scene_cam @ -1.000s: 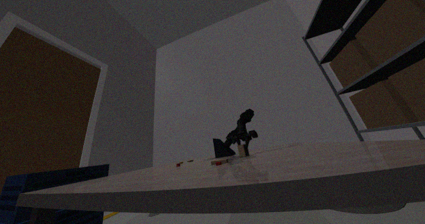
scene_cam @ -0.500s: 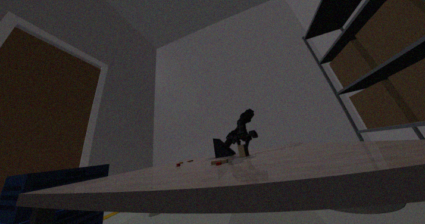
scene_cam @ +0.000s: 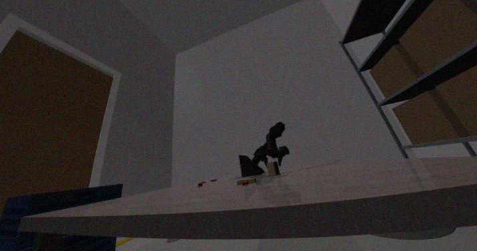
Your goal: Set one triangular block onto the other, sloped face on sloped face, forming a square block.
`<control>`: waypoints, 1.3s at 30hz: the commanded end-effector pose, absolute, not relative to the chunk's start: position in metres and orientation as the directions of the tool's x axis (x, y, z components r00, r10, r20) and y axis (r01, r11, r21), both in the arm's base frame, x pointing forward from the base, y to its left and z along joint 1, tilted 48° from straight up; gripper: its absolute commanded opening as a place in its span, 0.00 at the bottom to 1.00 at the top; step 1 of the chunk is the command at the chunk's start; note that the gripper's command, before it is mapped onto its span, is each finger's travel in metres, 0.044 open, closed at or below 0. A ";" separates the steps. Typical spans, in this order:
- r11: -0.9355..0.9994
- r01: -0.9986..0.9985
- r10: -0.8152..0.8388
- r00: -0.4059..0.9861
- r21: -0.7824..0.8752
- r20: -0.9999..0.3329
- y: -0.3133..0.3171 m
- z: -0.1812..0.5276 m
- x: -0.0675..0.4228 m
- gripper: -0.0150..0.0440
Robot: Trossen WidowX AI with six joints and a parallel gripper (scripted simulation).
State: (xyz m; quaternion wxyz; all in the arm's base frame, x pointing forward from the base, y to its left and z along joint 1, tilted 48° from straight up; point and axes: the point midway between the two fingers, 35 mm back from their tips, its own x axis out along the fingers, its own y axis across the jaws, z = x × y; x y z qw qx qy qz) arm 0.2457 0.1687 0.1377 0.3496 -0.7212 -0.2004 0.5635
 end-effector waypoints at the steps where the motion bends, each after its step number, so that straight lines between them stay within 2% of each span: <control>1: -0.675 -0.105 0.684 0.284 -0.730 -0.672 0.169 0.138 0.246 1.00; 10: -0.676 -0.105 0.683 0.284 -0.729 -0.673 0.167 0.139 0.246 1.00; 19: -0.679 -0.108 0.680 0.280 -0.726 -0.678 0.095 0.209 0.216 1.00; 39: -0.683 -0.114 0.674 0.283 -0.722 -0.682 0.096 0.205 0.220 1.00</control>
